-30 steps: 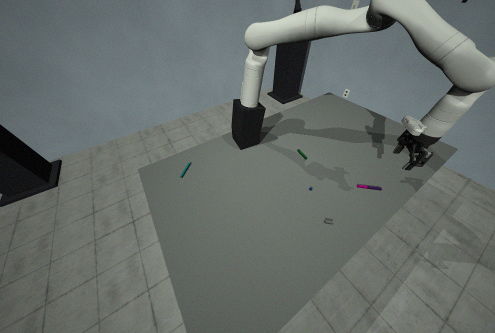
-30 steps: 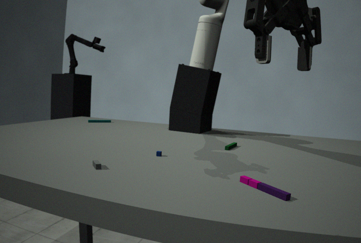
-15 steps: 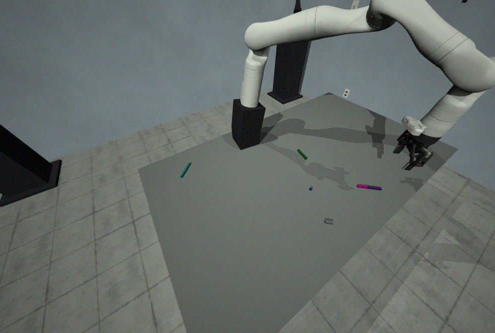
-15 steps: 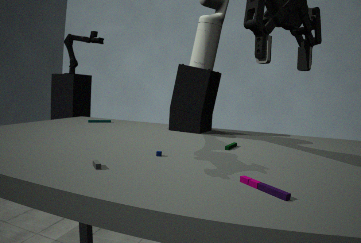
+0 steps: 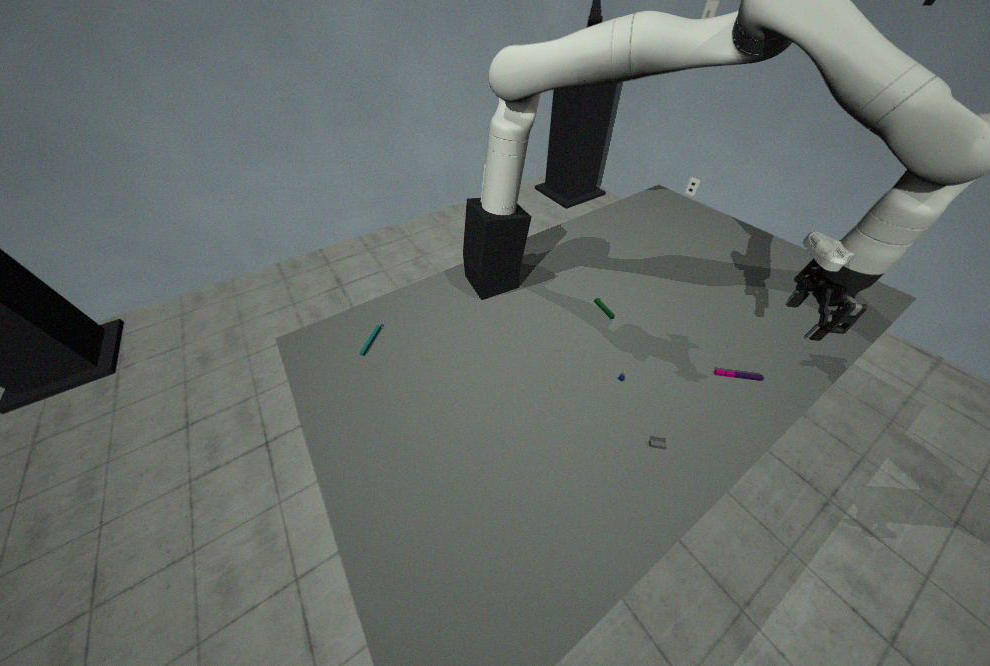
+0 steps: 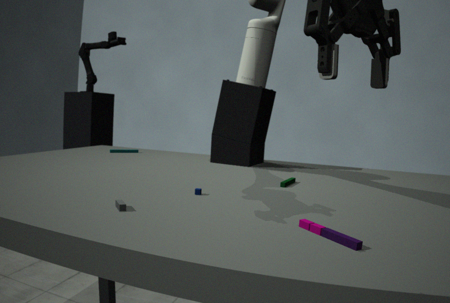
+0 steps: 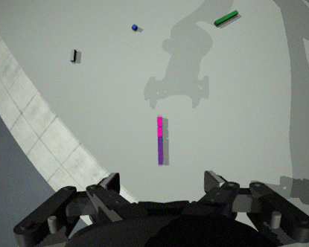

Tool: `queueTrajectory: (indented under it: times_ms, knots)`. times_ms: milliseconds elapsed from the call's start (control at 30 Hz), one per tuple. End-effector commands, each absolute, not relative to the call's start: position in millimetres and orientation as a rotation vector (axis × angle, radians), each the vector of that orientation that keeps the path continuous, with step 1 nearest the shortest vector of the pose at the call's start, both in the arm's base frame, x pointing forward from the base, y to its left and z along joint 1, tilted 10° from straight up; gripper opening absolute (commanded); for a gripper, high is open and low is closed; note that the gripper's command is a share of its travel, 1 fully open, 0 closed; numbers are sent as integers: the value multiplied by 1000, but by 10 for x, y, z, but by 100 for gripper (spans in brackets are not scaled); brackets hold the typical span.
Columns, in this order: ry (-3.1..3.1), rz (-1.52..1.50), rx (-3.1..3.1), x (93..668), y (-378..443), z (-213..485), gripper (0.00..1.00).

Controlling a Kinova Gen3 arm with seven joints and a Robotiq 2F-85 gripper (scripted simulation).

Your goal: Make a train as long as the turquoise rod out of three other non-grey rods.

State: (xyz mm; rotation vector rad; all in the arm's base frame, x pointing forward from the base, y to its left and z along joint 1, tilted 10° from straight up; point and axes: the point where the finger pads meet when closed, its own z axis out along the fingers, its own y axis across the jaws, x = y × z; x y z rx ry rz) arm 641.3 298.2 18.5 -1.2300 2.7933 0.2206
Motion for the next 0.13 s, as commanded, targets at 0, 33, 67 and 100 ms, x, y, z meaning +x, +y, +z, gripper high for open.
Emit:
queueTrajectory:
  times_ms: [0,33,67,100]
  knots:
    - [2791,220,-1229,6421,2983,202,100]
    - [2791,220,-1229,6421,2983,202,100]
    - [2791,220,-1229,6421,2983,202,100]
    - [2791,220,-1229,6421,2983,202,100]
